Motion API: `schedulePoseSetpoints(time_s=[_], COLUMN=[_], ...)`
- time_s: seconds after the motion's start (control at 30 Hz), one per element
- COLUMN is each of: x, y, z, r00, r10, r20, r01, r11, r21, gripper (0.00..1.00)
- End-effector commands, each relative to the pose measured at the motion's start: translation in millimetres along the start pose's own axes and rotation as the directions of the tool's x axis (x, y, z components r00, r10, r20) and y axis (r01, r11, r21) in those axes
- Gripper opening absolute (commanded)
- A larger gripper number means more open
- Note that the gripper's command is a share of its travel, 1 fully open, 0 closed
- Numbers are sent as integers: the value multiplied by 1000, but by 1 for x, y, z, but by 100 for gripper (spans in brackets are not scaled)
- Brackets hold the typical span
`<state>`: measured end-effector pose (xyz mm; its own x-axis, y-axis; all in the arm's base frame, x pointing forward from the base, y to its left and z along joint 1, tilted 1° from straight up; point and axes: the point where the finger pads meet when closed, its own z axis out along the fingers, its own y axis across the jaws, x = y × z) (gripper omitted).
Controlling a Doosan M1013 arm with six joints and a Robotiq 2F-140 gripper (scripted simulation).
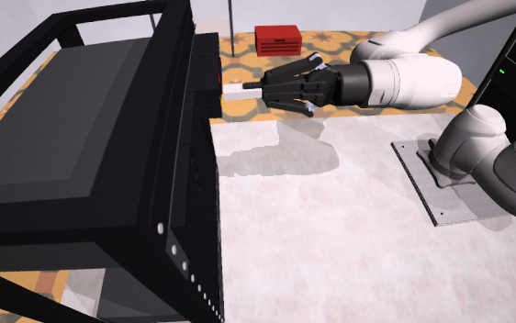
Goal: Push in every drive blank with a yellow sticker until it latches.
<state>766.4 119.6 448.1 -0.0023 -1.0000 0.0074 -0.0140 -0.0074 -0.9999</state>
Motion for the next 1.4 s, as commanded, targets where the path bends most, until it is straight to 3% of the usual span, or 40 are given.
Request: schedulePoseSetpoints(time_s=[0.0,1.37], x=[1,2], y=[-1,-3], z=[5,28], r00=[1000,1000], r10=[0,0], r20=[0,0], r01=[0,0], r11=[1000,1000], r21=[4,4], gripper=[0,0])
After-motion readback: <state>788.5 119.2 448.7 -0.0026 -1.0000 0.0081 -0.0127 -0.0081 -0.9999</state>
